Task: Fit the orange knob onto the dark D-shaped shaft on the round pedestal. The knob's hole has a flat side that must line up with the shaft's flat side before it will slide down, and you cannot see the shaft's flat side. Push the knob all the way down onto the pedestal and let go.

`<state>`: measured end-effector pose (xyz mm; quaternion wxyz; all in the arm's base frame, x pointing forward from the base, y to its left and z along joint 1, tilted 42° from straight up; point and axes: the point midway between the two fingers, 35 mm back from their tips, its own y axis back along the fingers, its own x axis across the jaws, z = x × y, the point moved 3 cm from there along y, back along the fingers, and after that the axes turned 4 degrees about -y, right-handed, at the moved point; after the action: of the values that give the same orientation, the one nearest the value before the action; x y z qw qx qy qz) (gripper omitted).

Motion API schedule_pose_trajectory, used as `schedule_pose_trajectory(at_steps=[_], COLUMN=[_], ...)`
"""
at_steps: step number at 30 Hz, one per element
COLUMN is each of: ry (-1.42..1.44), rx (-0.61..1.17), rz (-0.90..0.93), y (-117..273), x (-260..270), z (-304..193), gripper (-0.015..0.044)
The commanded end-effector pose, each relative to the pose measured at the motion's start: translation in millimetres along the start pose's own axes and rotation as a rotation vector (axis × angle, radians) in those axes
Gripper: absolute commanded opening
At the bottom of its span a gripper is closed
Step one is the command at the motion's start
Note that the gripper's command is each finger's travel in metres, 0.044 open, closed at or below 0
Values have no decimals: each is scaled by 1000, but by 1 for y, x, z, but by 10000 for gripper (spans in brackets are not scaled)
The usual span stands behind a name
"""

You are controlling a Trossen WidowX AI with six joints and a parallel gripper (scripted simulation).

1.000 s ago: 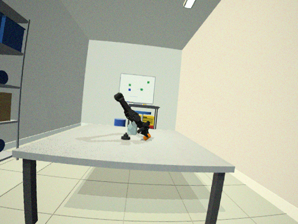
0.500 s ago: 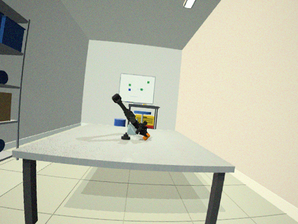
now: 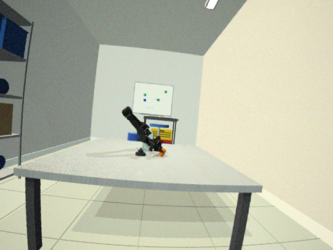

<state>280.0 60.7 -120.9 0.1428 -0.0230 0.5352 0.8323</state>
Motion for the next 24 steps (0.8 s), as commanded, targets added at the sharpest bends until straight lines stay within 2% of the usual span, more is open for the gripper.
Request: schedule_pose_trajectory(at_steps=[1,4,7,24], ry=[2,2,-3,-3], rx=[-76,-72,-54,-54], rz=[10,10,2,2], y=[2,3,3,3], x=[2,2,-1,-1], z=[-6,-6,-5,-5], gripper=[179,179,258,260])
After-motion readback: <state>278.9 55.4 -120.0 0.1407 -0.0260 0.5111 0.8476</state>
